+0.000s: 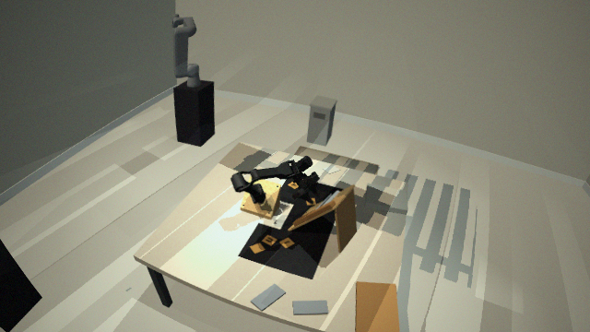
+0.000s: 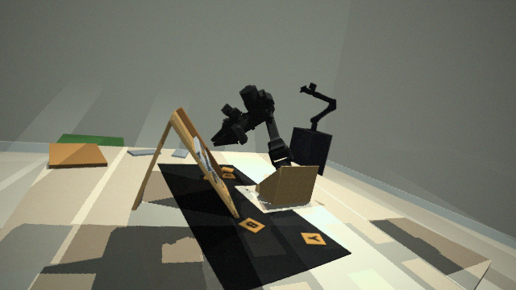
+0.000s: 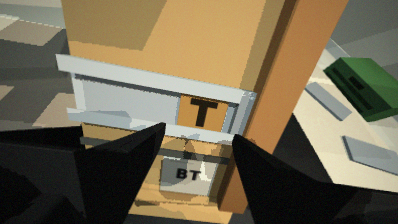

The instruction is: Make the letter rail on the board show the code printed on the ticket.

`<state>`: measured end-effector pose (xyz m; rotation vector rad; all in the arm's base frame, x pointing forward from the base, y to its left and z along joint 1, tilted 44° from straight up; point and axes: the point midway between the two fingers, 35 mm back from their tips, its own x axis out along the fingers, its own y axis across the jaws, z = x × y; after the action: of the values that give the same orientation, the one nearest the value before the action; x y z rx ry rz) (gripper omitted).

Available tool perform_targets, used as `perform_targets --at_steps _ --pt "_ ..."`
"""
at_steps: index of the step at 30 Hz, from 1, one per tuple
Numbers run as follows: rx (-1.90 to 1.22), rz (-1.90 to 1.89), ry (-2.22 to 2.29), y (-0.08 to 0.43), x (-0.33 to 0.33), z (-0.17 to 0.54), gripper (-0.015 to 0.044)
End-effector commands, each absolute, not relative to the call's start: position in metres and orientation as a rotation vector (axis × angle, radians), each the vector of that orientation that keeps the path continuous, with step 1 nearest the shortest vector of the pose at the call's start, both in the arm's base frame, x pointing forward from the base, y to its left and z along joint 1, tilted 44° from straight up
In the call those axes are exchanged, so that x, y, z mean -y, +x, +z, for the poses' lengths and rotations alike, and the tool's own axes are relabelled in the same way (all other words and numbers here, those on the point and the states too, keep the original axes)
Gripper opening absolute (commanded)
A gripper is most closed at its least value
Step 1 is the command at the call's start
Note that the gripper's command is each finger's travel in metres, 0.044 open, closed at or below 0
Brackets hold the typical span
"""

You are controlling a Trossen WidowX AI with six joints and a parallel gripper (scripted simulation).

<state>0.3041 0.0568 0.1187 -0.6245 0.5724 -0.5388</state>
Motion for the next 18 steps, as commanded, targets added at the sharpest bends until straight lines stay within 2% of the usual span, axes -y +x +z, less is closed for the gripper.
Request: perform_targets --at_steps 1,12,18 --pt "-0.568 -0.543 -0.621 0.3041 -0.0574 0.1220 0.0295" --pt "-0.572 -0.539 -0.624 0.3040 -0.0569 0.1192 0.0006" --pt "-0.572 -0.539 -0.624 0.3040 -0.0569 0.1192 0.0000"
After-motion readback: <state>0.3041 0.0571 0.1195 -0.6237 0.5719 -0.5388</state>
